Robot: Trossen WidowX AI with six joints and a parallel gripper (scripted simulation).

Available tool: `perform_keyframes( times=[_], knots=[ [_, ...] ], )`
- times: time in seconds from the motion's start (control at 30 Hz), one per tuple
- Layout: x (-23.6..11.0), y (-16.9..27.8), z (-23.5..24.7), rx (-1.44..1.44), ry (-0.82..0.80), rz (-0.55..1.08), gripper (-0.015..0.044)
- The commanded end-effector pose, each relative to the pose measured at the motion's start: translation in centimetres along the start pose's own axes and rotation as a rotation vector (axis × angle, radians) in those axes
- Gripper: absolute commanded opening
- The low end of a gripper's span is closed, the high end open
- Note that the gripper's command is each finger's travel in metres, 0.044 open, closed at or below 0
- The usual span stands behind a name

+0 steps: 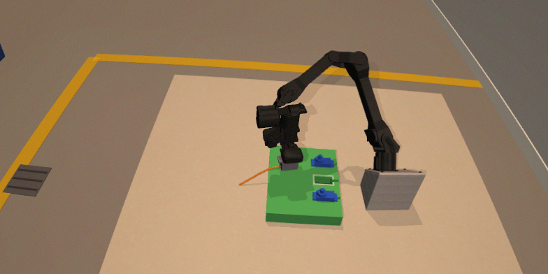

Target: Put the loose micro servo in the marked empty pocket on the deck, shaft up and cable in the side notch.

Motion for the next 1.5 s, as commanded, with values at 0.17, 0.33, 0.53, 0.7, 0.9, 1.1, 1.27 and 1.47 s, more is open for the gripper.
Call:
perform_keyframes(
  times=[0.17,0.33,0.53,0.7,0.9,1.1,1.27,1.47],
  knots=[
    [-2.9,0.5,0.0,-0.004,0.001,0.000,0.0000],
    [-2.9,0.7,0.1,-0.004,0.001,0.000,0.0000],
    [-2.9,0.8,0.0,-0.004,0.001,0.000,0.0000],
    [-2.9,1.1,0.1,-0.004,0.001,0.000,0.0000],
    [-2.9,2.9,0.6,-0.005,0.001,0.001,0.0000],
    [-2.9,3.9,1.0,-0.005,0.001,0.001,0.0000],
    [-2.9,3.8,2.7,-0.005,0.000,0.001,0.0000],
    [-2.9,3.7,4.9,-0.005,-0.001,0.001,0.0000]
  ],
)
Point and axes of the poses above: the point midway between the two fingers, 35 mm back from their tips, its own x axis out along the fingers, its own z axis across the jaws, y = z × x, the point moved 1 cm from there along -x, back along the fingers, and after that the axes turned 10 degrees about x, right-handed, at the moved point
